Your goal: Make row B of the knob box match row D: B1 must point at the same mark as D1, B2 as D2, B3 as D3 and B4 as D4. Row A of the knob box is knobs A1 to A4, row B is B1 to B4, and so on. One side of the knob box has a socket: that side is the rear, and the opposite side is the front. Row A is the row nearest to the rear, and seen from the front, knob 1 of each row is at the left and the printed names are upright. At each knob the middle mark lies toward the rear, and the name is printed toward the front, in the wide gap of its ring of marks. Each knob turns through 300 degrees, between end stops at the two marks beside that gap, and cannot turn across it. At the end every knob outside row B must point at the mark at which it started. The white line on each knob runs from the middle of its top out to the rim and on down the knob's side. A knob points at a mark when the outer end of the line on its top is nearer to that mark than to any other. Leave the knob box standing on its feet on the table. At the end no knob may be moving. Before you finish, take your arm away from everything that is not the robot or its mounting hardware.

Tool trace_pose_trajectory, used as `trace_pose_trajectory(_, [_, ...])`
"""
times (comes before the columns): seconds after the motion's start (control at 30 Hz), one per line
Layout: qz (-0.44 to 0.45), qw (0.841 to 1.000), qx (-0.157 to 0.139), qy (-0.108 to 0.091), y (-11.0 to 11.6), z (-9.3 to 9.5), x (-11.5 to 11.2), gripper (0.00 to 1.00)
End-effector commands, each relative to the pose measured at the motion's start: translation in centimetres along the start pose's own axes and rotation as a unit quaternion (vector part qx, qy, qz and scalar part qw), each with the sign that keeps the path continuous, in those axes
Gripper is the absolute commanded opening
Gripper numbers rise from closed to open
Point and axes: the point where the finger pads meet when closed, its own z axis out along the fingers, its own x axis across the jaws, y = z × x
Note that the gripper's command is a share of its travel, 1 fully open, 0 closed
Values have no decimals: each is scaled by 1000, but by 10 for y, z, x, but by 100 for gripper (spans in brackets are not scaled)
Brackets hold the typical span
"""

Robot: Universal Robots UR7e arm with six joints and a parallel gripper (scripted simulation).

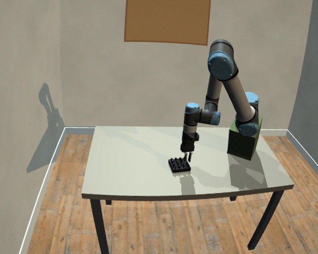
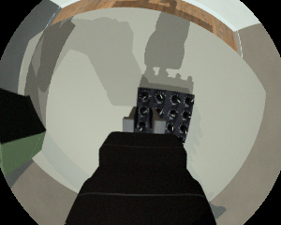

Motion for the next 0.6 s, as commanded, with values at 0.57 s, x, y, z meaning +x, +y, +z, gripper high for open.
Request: trace_pose_trajectory(0.57, [-1, 1000, -1, 1, 1, 13, 2, 46])
